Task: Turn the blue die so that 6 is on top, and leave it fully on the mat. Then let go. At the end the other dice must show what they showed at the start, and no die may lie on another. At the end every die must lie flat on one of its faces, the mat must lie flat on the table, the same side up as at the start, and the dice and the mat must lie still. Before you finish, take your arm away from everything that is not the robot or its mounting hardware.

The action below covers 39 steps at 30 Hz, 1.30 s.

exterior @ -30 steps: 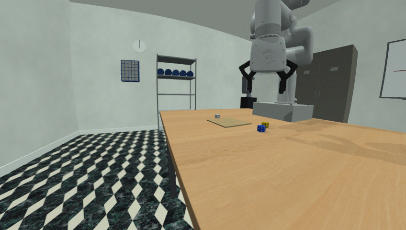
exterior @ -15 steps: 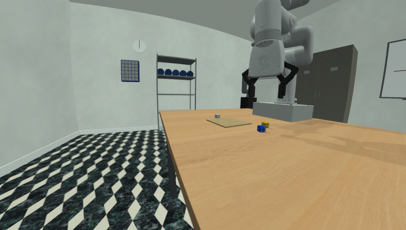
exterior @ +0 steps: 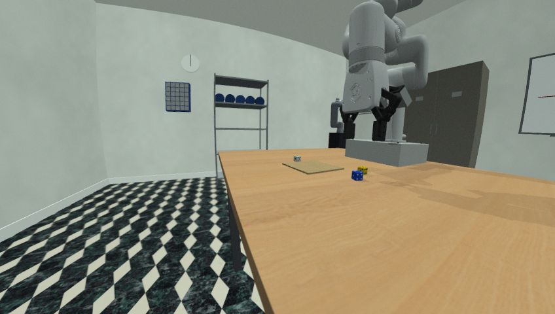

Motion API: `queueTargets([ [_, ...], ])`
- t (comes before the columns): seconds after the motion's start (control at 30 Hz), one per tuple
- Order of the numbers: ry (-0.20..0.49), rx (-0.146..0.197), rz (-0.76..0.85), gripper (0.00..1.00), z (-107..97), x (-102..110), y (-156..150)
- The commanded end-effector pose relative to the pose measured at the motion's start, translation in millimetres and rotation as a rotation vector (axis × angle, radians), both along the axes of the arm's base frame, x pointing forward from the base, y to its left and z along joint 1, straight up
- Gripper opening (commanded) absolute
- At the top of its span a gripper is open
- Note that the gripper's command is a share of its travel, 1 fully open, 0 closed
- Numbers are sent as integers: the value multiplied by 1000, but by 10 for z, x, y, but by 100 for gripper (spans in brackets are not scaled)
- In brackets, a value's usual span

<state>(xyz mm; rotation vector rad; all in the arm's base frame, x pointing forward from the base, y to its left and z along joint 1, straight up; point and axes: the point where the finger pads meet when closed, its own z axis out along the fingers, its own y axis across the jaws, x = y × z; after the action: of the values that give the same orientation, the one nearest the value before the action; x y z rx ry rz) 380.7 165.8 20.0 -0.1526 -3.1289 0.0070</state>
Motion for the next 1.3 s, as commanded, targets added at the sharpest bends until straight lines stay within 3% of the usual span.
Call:
queueTargets([
  [0.0, -4, 0, -163, 100, -42, 5, 3],
  [0.2, -4, 0, -223, 100, -62, 2, 2],
  [0.23, -4, 0, -223, 36, -62, 2, 2],
  [1.27, -4, 0, -223, 36, -62, 2, 2],
])
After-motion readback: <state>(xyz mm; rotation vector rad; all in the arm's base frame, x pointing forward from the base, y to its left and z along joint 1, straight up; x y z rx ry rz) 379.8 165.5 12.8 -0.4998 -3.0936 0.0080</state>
